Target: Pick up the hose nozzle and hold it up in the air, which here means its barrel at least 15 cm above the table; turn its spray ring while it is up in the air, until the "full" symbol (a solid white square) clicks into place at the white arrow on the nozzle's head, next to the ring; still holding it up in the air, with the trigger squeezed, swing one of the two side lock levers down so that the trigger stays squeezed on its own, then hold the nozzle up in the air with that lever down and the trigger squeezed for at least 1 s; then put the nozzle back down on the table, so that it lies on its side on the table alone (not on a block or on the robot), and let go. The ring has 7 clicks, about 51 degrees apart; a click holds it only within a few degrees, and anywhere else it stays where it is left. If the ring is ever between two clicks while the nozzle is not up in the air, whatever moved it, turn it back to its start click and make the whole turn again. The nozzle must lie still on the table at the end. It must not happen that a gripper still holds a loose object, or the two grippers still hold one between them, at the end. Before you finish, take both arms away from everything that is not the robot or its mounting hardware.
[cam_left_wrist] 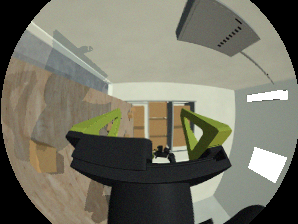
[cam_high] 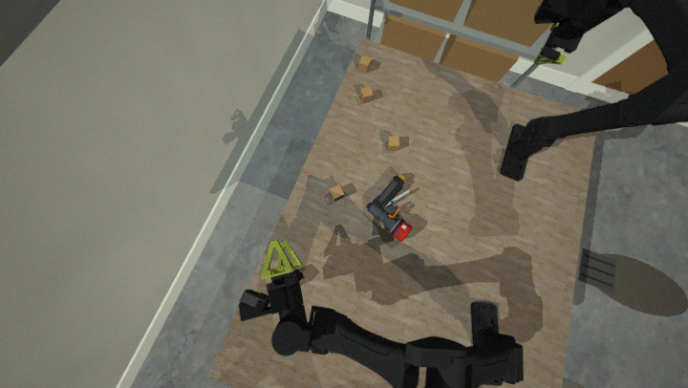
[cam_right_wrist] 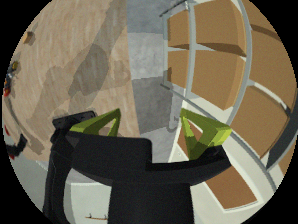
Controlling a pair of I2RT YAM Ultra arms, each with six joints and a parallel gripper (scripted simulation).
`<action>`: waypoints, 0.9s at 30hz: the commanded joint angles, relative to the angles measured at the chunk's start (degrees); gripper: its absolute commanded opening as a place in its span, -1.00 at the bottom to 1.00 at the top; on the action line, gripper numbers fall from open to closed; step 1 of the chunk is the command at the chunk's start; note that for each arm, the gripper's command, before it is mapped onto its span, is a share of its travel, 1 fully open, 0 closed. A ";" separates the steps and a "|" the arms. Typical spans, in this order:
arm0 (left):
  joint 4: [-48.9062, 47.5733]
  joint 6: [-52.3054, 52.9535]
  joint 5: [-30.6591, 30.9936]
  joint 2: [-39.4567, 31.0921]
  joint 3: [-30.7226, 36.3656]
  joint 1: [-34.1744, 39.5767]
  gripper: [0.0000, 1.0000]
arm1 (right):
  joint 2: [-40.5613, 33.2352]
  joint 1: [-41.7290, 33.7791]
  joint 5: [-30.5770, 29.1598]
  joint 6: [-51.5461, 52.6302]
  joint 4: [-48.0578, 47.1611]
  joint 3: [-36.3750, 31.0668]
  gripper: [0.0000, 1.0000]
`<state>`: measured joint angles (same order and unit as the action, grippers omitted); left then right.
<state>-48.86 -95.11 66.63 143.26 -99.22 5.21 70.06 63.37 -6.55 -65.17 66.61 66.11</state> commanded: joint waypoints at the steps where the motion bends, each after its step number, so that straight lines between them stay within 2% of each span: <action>1: -0.68 0.44 -0.08 -1.52 -0.85 0.00 1.00 | -0.48 0.01 0.39 0.17 0.18 0.53 1.00; 17: -0.68 0.44 -0.08 -1.52 -0.85 0.00 1.00 | -0.48 0.01 0.39 0.17 0.18 0.53 1.00; 27: 3.74 10.48 -7.69 -9.19 3.67 -1.27 1.00 | -2.35 -5.65 1.93 7.39 -7.93 -0.83 1.00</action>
<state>-46.13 -90.00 62.63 139.09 -96.20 4.82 69.56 59.70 -5.96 -61.41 62.67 65.71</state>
